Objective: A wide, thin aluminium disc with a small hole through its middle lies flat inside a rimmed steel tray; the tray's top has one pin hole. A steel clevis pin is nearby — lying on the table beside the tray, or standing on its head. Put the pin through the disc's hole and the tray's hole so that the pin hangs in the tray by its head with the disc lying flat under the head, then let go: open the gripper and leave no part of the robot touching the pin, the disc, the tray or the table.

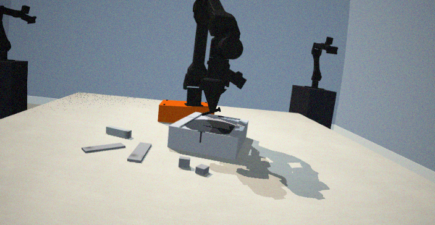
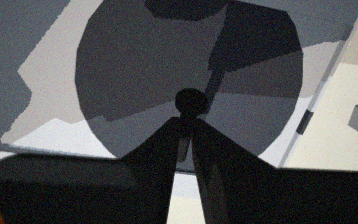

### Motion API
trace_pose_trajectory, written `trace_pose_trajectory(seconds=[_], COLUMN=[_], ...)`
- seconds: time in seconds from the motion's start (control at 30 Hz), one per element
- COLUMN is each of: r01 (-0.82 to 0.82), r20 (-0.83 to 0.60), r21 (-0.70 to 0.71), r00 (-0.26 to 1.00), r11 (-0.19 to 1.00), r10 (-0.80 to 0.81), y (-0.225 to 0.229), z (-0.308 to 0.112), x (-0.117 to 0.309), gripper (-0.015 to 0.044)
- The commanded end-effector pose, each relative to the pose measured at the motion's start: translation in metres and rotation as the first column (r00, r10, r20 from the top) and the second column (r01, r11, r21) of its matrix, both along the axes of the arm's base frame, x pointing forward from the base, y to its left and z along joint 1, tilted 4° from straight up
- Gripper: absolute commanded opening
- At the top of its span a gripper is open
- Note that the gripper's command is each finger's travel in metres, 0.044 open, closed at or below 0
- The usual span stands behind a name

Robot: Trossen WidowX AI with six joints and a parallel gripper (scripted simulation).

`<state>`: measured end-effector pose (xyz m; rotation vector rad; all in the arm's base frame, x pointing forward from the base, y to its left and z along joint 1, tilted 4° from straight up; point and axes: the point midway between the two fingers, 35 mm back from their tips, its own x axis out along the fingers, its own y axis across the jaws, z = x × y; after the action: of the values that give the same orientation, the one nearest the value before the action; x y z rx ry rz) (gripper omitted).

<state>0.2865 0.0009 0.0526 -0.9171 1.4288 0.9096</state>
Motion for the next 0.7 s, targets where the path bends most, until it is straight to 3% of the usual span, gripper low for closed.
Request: trace_pose_trajectory(seconds=[0.0,0.67], r01=[0.01,-0.028], r20=[0.008,0.181], r21=[0.015,0.43], r00=[1.0,0.982], r11=[1.0,0.903], r10=[-0.01,-0.056], y=[0.001,-0.011], z=[0.003,0.002], x=[0.001,-0.005], gripper=[0.0,0.0])
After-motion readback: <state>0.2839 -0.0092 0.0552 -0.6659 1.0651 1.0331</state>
